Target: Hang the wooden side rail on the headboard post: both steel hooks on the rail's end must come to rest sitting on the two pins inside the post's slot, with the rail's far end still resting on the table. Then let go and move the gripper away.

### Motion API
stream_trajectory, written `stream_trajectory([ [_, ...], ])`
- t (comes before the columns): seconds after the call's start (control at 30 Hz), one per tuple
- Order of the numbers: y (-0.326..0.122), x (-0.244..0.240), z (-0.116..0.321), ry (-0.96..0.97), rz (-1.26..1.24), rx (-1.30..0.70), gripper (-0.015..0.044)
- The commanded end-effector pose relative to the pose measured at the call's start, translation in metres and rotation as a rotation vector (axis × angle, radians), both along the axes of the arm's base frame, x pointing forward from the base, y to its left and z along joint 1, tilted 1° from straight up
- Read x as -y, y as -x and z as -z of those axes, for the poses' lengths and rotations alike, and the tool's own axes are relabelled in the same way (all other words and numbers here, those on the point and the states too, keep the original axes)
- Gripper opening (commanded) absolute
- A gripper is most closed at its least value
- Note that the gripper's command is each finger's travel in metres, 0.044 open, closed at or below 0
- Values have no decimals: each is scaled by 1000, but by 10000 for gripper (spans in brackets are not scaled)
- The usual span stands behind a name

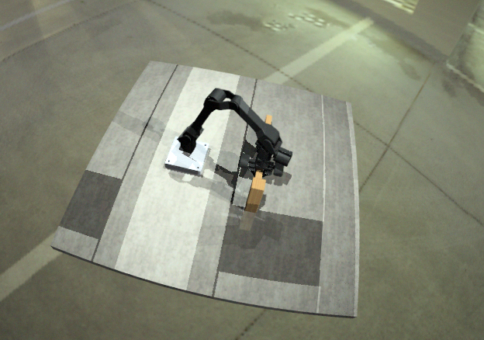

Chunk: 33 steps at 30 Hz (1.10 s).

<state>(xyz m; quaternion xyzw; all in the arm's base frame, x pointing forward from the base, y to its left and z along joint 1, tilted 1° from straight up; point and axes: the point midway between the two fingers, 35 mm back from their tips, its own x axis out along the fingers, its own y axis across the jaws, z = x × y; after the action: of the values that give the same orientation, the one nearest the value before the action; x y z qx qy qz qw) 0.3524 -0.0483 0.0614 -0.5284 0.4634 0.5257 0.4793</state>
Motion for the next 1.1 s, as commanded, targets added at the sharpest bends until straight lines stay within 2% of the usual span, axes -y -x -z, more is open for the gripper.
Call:
stream_trajectory([
  [0.0,-4,1,-3,3,-5,11,0],
  [1.07,-4,5,-2,4,-5,11,0],
])
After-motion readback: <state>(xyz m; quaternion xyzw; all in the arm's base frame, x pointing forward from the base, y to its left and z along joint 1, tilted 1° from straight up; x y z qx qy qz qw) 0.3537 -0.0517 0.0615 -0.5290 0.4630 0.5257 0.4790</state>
